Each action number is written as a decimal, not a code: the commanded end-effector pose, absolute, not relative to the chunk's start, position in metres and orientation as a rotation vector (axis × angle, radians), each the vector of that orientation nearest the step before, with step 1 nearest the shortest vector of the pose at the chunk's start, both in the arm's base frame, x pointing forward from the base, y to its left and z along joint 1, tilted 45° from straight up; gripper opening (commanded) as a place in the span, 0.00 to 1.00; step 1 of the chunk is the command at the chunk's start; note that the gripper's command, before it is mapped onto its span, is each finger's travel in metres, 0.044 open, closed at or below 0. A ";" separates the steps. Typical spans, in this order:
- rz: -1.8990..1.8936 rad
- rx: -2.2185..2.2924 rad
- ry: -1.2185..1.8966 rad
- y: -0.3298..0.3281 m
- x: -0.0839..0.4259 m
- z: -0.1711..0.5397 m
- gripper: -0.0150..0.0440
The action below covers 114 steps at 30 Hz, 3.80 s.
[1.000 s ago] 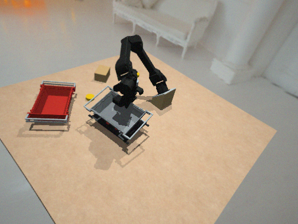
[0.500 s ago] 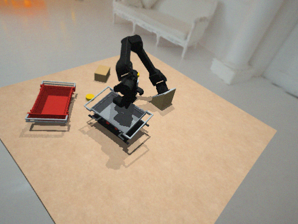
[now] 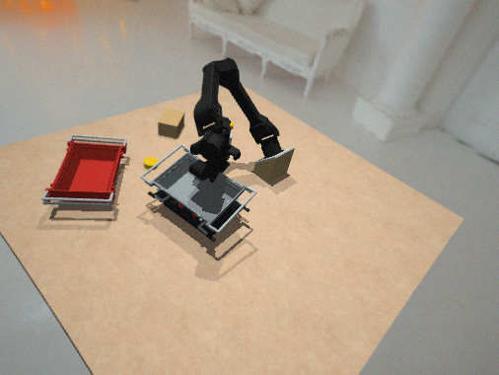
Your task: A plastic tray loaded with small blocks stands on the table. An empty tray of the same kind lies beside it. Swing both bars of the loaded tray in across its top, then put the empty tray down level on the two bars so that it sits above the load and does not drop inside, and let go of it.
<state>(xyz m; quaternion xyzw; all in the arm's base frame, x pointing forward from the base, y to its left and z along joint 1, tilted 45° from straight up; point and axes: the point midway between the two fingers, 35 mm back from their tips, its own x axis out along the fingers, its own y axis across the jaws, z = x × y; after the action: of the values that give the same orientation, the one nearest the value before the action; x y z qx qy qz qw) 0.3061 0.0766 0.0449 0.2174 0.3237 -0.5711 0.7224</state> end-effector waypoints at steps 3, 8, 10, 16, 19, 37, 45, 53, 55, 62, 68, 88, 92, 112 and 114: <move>-1.282 0.471 0.726 0.071 0.303 0.042 0.25; -1.282 0.471 0.726 0.071 0.303 0.042 0.25; -1.282 0.471 0.726 0.071 0.303 0.042 0.25; -1.282 0.471 0.726 0.071 0.303 0.042 0.25; -1.282 0.471 0.726 0.071 0.303 0.042 0.25; -1.282 0.471 0.726 0.071 0.303 0.042 0.25; -1.274 0.474 0.721 0.069 0.303 0.040 0.25; -1.282 0.470 0.726 0.065 0.300 0.037 0.25; -1.282 0.470 0.726 0.065 0.300 0.037 0.25; -1.282 0.470 0.726 0.065 0.300 0.037 0.25; -1.282 0.470 0.726 0.065 0.300 0.037 0.25; -1.282 0.470 0.726 0.065 0.300 0.037 0.25; -1.282 0.470 0.726 0.065 0.300 0.037 0.25; -1.271 0.476 0.720 0.065 0.301 0.036 0.25; -1.277 0.473 0.723 0.061 0.300 0.034 0.25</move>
<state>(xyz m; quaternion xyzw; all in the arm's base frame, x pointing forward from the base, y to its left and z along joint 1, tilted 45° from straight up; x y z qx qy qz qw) 0.3037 0.0702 0.0391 0.2196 0.3223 -0.5684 0.7244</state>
